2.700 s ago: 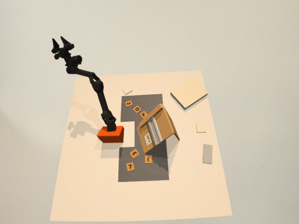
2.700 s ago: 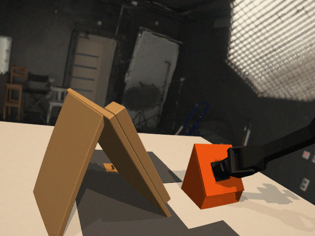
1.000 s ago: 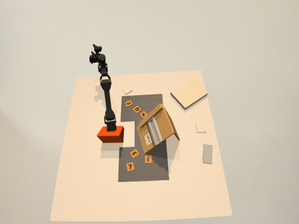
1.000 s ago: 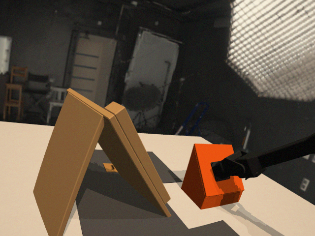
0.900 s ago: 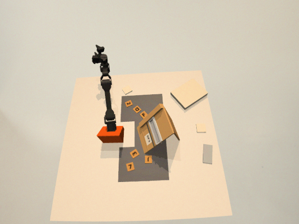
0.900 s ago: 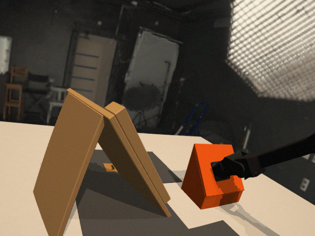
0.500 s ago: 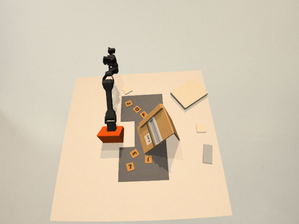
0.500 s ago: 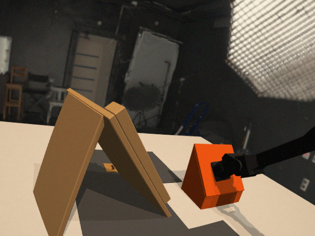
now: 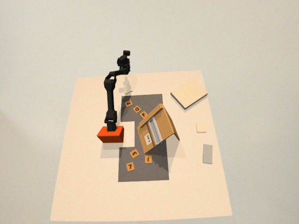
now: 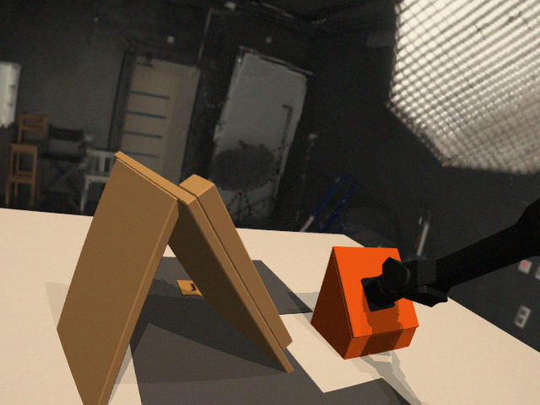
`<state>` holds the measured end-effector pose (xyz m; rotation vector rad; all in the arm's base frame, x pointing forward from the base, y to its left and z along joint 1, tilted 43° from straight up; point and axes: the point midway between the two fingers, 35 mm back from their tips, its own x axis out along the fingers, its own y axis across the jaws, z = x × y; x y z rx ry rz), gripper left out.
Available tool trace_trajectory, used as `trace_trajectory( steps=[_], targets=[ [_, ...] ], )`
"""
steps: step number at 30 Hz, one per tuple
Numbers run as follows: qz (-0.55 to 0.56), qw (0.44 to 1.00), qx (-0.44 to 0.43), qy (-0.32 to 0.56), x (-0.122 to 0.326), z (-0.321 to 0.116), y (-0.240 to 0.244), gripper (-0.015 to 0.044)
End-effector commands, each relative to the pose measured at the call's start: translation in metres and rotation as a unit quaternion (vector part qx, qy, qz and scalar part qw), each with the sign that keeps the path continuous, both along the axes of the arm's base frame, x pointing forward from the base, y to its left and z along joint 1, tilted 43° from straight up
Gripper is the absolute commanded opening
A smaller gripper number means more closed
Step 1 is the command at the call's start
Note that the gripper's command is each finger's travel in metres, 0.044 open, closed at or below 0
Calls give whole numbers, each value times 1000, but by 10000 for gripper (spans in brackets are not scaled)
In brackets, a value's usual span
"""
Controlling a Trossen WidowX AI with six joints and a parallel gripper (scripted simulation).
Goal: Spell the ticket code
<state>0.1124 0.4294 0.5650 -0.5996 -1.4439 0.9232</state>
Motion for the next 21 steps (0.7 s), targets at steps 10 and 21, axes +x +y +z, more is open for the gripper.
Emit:
trace_trajectory(
  steps=[10, 21],
  targets=[
    [-117, 989, -68, 68, 123, -36, -37, 440],
    [-220, 958, -111, 145, 219, -72, -101, 440]
  ],
)
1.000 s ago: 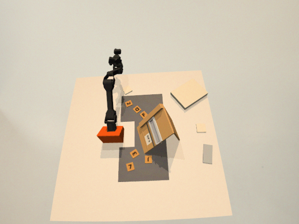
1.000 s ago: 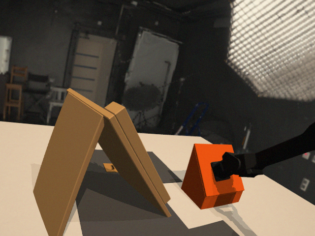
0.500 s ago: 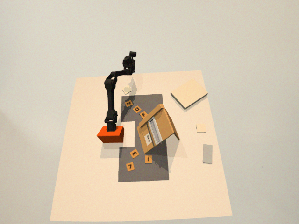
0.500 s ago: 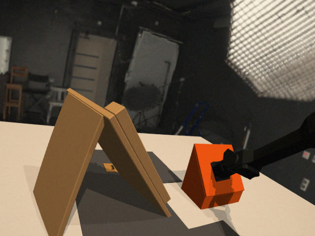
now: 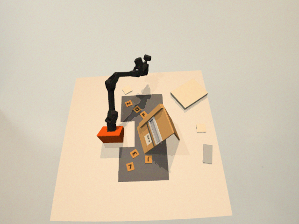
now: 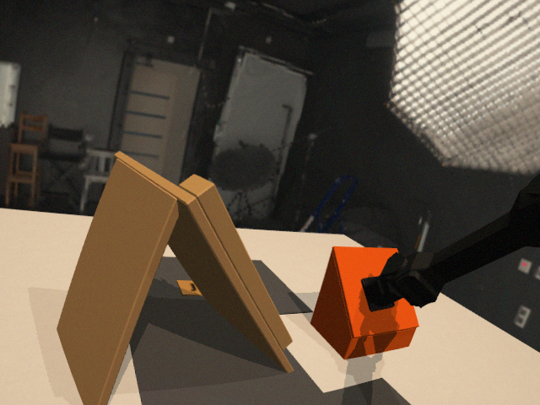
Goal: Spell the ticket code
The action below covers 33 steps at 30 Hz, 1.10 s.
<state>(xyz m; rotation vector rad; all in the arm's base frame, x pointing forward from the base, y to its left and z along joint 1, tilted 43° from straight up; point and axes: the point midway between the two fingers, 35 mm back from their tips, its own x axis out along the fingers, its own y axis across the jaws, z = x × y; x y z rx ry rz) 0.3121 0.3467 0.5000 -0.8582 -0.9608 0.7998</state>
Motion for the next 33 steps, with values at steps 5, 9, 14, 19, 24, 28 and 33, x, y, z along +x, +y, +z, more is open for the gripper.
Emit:
trace_trajectory(
  steps=[5, 9, 14, 19, 24, 28, 33],
  targets=[
    [-74, 995, -19, 57, 57, -24, -56, 440],
    [-115, 989, -25, 89, 83, -38, -90, 440],
    [-163, 978, -29, 128, 110, -55, -134, 440],
    [-212, 963, -27, 167, 132, -72, -181, 440],
    [-259, 943, -22, 207, 147, -89, -231, 440],
    [-297, 925, -13, 239, 155, -103, -271, 440],
    [-339, 900, -1, 276, 158, -120, -320, 440]
  ],
)
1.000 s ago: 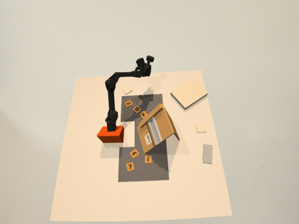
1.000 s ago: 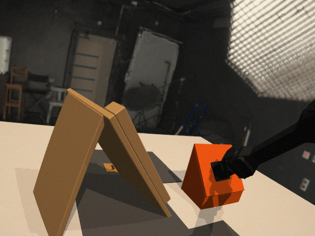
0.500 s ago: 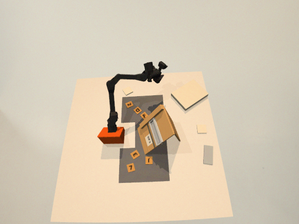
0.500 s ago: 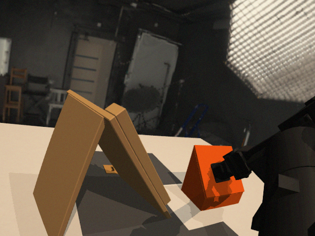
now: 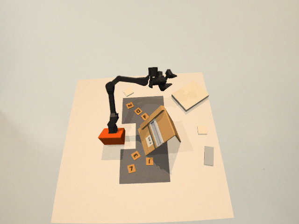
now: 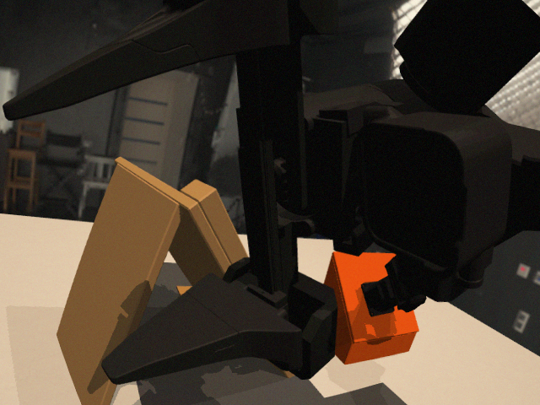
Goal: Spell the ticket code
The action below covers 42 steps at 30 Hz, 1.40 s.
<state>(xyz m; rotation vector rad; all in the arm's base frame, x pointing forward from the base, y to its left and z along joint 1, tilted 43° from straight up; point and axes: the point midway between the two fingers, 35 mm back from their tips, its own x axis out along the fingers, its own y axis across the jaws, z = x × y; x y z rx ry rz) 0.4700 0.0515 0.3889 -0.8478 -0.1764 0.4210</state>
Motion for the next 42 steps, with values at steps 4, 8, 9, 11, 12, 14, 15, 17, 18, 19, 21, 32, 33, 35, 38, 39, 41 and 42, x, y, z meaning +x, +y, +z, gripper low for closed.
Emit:
trace_trajectory(
  steps=[4, 8, 9, 11, 12, 14, 15, 17, 18, 19, 21, 32, 33, 35, 38, 39, 41, 42],
  targets=[
    [-64, 997, 20, 48, 0, -23, -63, 440],
    [-99, 992, 34, 64, -3, -31, -98, 440],
    [-107, 991, 38, 67, -4, -32, -106, 440],
    [-123, 989, 46, 72, -7, -34, -122, 440],
    [-132, 987, 49, 75, -9, -36, -130, 440],
    [-148, 984, 57, 80, -12, -38, -146, 440],
    [-156, 982, 61, 82, -14, -39, -154, 440],
    [-174, 980, 59, 83, -17, -39, -172, 440],
    [-184, 978, 58, 84, -19, -38, -182, 440],
    [-194, 976, 57, 85, -21, -38, -192, 440],
    [-198, 973, 55, 108, -23, -57, -202, 440],
    [-202, 937, 79, 273, -60, -197, -265, 440],
    [-199, 932, 85, 289, -67, -211, -269, 440],
    [-191, 923, 99, 319, -80, -239, -274, 440],
    [-173, 903, 131, 369, -108, -285, -279, 440],
    [-166, 896, 145, 384, -118, -299, -279, 440],
    [-152, 882, 174, 410, -139, -326, -277, 440],
    [-144, 875, 190, 422, -150, -338, -275, 440]
  ],
)
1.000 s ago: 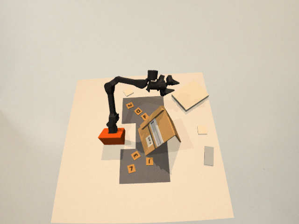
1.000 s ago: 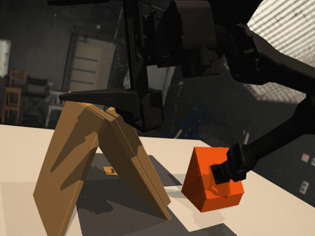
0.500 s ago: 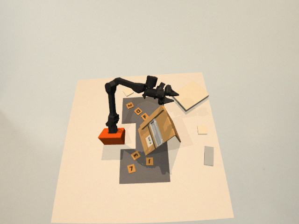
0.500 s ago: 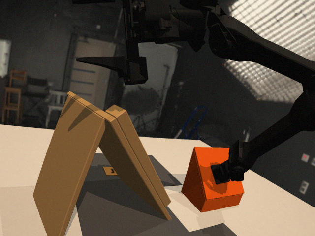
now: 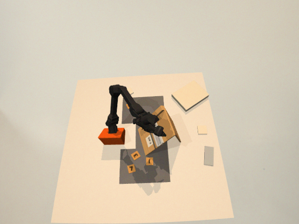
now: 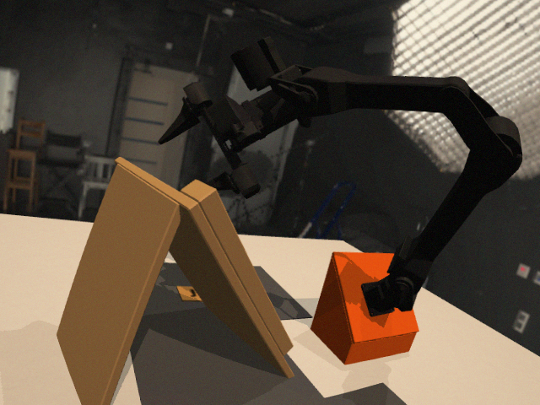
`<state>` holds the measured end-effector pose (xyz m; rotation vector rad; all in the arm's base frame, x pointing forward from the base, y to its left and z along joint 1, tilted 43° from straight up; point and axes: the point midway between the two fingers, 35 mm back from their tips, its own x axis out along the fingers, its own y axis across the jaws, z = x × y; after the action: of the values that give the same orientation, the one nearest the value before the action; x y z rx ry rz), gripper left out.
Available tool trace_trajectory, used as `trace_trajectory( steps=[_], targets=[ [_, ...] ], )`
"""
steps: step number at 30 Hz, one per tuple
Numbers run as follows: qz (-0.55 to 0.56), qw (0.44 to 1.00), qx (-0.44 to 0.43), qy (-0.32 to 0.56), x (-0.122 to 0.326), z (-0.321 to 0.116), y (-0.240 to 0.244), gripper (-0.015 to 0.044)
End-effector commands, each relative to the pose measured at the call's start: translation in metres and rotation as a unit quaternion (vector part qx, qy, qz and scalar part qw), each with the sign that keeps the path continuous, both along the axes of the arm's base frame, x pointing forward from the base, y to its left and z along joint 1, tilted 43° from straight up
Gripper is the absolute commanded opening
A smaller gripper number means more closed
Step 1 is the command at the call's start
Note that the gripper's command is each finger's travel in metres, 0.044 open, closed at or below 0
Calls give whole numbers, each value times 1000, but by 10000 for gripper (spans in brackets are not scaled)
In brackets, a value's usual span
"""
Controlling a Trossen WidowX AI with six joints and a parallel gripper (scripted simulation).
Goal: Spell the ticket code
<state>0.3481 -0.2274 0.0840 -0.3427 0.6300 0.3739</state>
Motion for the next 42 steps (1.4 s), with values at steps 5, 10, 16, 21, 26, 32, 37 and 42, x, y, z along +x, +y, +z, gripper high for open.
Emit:
trace_trajectory(
  steps=[5, 10, 16, 21, 26, 32, 37, 42],
  targets=[
    [-2, 984, 169, 53, -82, -82, 24, 440],
    [-38, 944, 326, 39, -140, -112, 62, 440],
    [-75, 908, 412, 7, -162, -114, 84, 440],
    [-75, 908, 412, 7, -162, -114, 84, 440],
    [-75, 908, 412, 7, -162, -114, 84, 440],
    [-7, 949, 314, -18, -154, -90, 65, 440],
    [167, 981, 70, -77, -138, -16, 40, 440],
    [305, 937, -119, -124, -133, 54, 41, 440]
  ],
)
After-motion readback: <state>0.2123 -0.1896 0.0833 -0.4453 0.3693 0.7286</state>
